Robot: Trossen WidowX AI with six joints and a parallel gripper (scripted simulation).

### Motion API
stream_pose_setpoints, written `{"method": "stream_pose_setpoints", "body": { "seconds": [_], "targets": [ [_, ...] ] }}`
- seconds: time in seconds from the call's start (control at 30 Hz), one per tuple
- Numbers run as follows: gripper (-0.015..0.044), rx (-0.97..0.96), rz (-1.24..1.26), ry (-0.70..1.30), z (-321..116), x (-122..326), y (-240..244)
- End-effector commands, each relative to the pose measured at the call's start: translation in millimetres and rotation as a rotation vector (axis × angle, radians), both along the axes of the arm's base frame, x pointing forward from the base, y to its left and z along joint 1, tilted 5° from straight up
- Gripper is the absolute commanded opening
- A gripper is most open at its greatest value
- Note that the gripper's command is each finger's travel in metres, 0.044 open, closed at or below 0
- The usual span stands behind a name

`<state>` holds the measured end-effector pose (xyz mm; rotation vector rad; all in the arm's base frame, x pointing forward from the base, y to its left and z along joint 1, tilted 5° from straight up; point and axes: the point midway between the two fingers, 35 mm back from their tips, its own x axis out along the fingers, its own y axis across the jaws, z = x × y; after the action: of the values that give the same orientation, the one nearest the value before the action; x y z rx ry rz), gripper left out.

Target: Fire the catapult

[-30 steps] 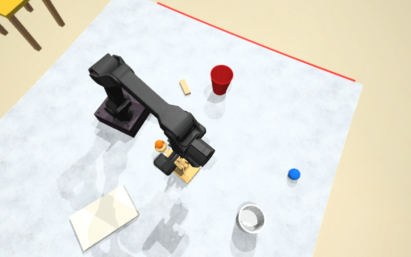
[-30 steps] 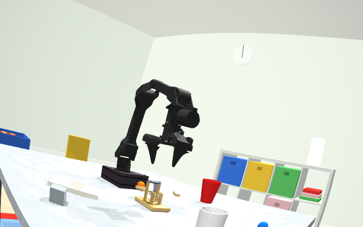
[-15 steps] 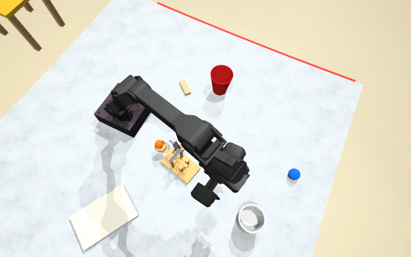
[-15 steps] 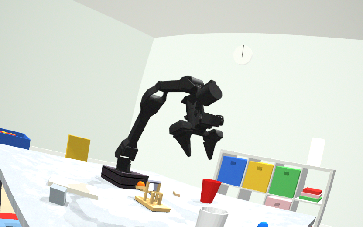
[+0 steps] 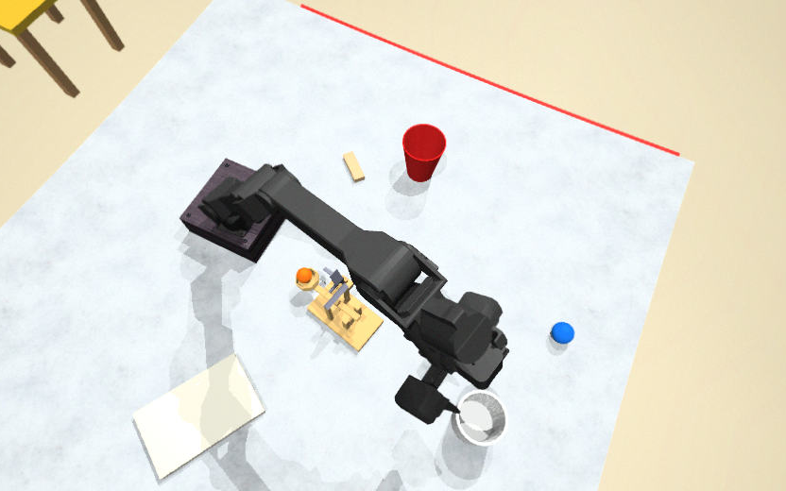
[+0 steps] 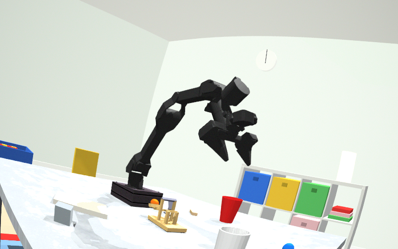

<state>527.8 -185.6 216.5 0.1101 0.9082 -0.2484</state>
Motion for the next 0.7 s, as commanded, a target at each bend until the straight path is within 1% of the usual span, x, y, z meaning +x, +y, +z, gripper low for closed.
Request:
{"method": "stream_pose_setpoints", "body": {
  "seconds": [0.0,0.27,0.67],
  "targets": [
    [0.044,0.015,0.001,0.005,-0.9,-1.3,0.3],
    [0.044,0.015,0.001,0.005,-0.9,-1.3,0.3],
    [0.0125,0.015,0.001,0.005,-0.9,-1.3,0.3]
  ]
}}
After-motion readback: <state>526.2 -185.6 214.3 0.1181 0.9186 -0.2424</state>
